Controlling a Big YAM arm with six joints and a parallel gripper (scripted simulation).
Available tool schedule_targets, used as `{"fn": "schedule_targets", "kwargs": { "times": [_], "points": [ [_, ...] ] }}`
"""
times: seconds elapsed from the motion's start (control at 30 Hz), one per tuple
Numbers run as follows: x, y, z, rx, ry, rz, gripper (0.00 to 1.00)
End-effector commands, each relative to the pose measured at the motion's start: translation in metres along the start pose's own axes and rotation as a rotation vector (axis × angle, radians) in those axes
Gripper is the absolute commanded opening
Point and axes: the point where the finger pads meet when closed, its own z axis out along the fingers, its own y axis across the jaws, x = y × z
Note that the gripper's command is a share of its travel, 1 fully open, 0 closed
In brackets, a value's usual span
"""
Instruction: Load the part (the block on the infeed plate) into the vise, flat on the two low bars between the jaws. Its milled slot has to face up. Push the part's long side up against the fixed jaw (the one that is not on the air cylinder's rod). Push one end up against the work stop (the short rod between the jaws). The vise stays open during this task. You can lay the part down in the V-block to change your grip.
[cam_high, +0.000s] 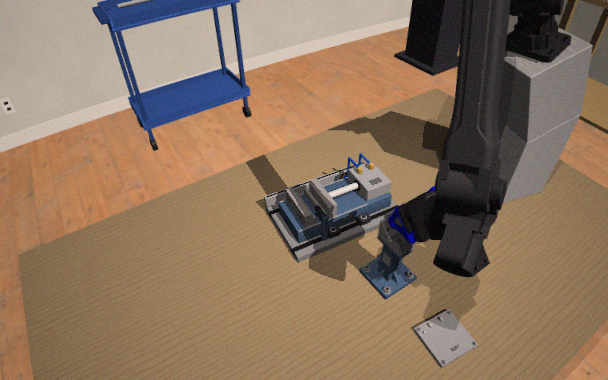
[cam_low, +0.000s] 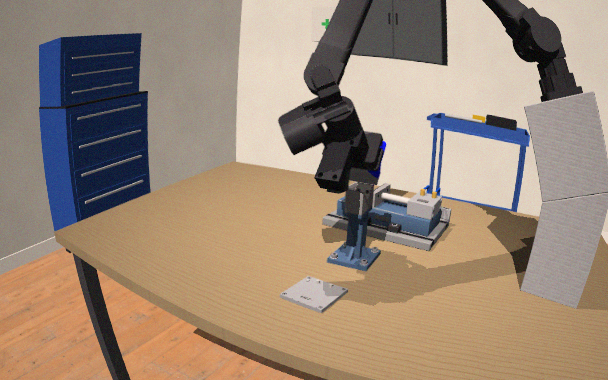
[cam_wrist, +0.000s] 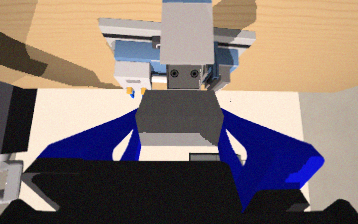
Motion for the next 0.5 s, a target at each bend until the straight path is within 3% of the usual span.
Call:
{"fn": "schedule_targets", "kwargs": {
  "times": [0.0, 0.07, 0.1, 0.2, 0.47],
  "points": [
    [-0.004, -0.013, 0.007, 0.009, 0.001, 0.018, 0.0],
    [-0.004, -0.013, 0.007, 0.009, 0.001, 0.018, 0.0],
    [0.003, -0.02, -0.004, 0.028, -0.011, 0.037, 0.0],
    [-0.007, -0.013, 0.01, 0.01, 0.001, 0.018, 0.0],
    [-0.01, -0.018, 0.01, 0.021, -0.006, 0.03, 0.0]
  ]
}}
